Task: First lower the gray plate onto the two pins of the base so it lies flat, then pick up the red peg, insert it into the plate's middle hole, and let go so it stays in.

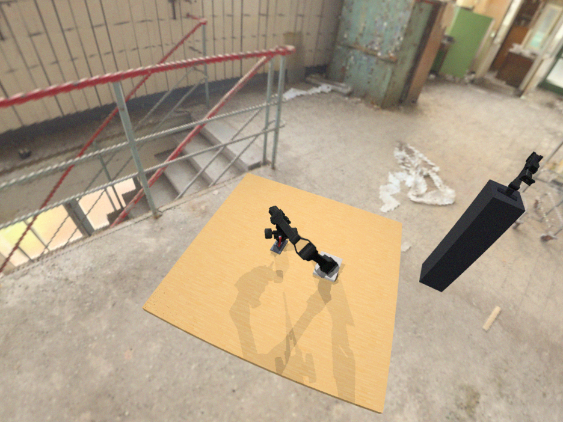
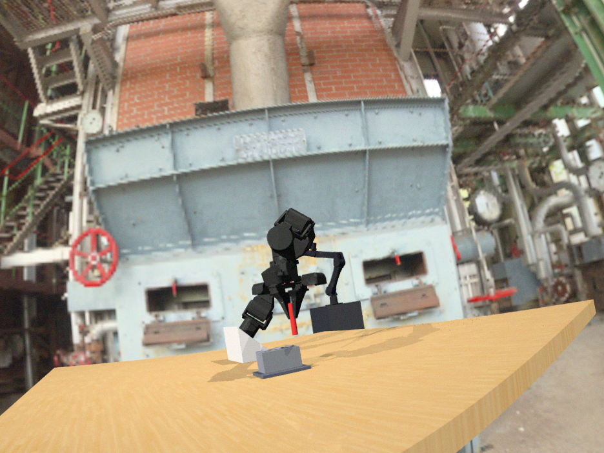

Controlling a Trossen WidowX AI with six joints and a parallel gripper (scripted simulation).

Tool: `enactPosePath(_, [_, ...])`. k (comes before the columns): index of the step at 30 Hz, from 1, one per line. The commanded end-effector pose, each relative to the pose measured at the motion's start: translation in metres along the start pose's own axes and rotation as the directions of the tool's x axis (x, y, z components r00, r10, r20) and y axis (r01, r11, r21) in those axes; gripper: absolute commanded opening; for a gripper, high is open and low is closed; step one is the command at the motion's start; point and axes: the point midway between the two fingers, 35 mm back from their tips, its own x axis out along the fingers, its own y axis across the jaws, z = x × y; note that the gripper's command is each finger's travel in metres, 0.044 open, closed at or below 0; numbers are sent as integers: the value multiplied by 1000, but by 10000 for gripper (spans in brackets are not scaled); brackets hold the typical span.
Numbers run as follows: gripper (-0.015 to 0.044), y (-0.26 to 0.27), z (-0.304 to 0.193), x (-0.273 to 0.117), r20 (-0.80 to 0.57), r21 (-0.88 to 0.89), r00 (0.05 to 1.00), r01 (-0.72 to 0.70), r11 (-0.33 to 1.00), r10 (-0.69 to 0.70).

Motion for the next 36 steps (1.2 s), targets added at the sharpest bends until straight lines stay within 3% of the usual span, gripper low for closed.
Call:
enactPosePath(1, [0,-2,12,3,-4,-3,1000,7,1000,-7])
enactPosePath(17, [0,-12,60,9,-10,-4,1000,4,1000,-4])
enactPosePath(36, [0,-15,63,9,-10,-4,1000,4,1000,-4])
